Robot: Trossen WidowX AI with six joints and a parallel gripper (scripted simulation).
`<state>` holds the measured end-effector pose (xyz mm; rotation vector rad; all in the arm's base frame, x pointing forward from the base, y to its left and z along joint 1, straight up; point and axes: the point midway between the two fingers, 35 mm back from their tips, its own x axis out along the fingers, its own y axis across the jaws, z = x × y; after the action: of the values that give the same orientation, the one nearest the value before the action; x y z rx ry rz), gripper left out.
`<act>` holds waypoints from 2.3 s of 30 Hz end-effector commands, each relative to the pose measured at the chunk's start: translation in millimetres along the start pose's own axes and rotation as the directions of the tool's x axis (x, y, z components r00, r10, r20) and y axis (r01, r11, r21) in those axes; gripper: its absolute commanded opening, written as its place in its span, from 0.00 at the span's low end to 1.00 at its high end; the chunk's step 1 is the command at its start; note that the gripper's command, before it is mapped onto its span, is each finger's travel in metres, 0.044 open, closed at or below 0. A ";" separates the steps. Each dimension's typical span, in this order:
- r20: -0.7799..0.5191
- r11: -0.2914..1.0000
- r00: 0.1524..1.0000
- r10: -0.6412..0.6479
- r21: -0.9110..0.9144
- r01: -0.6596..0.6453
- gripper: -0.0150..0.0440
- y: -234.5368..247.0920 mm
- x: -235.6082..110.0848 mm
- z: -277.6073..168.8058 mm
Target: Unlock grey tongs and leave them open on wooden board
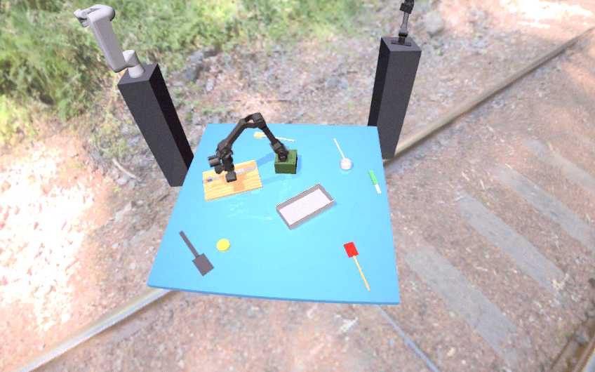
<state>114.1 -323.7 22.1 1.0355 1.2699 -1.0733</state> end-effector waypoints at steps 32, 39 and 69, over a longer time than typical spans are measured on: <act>-0.004 1.000 1.000 -0.001 0.000 0.001 0.71 -0.5 23.4 -4.3; -0.004 1.000 1.000 -0.001 0.000 0.001 1.00 -0.5 23.4 -4.3; 0.004 1.000 1.000 -0.014 0.019 0.014 1.00 -149.8 -136.1 -4.3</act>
<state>-34.5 -347.0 143.3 1.0434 1.2789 -1.0847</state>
